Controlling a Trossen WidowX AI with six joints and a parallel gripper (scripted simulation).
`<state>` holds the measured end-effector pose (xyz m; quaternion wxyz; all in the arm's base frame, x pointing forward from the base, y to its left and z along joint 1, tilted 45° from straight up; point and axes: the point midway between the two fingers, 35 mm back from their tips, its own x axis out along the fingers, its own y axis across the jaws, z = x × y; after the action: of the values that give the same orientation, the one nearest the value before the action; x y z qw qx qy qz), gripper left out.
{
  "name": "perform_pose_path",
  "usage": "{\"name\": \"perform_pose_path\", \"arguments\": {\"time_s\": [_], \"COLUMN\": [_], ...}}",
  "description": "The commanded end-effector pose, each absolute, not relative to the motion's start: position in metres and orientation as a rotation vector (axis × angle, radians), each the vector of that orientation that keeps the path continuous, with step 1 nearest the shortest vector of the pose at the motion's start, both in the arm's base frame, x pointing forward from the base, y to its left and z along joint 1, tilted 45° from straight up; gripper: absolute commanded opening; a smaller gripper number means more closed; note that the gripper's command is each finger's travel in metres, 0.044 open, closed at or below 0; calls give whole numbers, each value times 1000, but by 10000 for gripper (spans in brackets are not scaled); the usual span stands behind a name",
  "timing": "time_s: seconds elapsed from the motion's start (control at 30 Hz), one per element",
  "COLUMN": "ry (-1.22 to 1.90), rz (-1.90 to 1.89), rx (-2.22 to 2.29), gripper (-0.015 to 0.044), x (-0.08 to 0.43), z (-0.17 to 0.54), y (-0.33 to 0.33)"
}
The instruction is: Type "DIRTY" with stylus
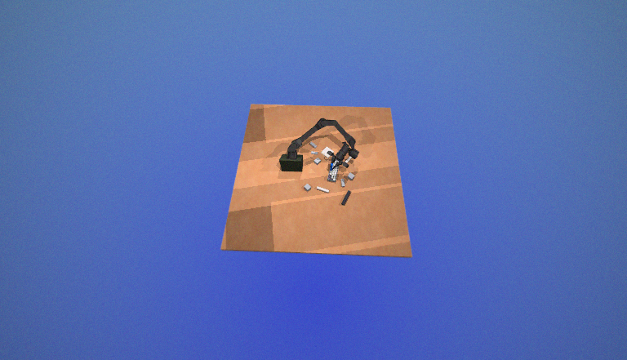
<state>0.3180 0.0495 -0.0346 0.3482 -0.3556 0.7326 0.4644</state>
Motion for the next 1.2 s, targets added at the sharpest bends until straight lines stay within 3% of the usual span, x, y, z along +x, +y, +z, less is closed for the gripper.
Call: {"name": "perform_pose_path", "arguments": {"time_s": [0.0,0.23,0.57,1.17], "ry": [1824,1680,1480,1477], "rz": [1203,1202,1186,1186], "rx": [-1012,-1174,-1371,-1374], "gripper": [44,0,0,0], "x": [323,329,332,331], "z": [-21,3,36,27], "y": [58,74,95,106]}}
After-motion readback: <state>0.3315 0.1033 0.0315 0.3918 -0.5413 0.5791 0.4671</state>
